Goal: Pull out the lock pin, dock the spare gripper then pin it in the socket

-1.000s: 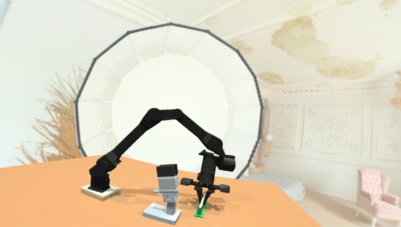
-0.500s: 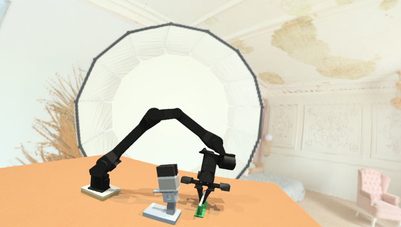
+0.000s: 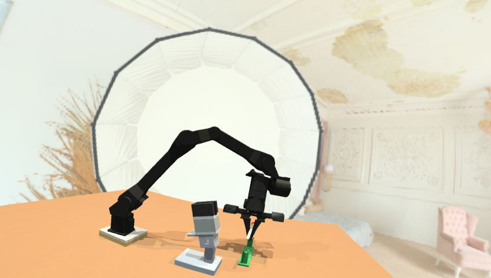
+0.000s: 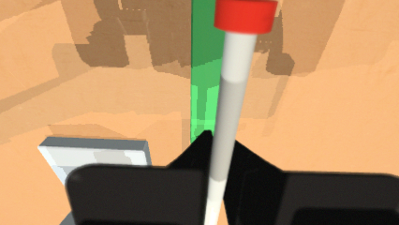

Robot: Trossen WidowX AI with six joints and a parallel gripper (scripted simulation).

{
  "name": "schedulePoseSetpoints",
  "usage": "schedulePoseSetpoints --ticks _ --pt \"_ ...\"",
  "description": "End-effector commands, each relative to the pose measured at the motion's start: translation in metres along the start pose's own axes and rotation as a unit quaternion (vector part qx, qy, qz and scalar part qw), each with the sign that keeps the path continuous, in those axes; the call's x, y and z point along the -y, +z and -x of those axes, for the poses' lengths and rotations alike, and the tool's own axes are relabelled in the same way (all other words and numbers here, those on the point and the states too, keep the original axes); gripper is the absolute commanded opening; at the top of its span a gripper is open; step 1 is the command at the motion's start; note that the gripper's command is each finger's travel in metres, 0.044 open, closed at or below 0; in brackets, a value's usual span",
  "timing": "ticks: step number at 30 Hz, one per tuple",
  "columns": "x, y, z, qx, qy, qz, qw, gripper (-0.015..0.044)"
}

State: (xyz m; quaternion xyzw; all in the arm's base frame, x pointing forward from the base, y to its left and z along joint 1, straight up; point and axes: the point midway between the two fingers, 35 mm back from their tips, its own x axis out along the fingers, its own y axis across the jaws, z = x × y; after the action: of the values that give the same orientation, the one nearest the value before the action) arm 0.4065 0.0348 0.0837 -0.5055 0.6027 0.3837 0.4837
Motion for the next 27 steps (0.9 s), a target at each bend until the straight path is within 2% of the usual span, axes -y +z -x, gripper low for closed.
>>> schedulePoseSetpoints --ticks 1,7,19,27 --pt "0.0 -0.004 0.011 -0.001 -0.003 0.001 1.0 0.0" --pt "-0.001 -0.007 0.023 -0.001 -0.003 0.001 1.0 0.0" --pt "-0.002 -0.005 0.017 0.0 0.0 0.0 1.0 0.0006" --pt "-0.022 -0.003 0.025 0.001 0.001 0.001 1.0 0.0"
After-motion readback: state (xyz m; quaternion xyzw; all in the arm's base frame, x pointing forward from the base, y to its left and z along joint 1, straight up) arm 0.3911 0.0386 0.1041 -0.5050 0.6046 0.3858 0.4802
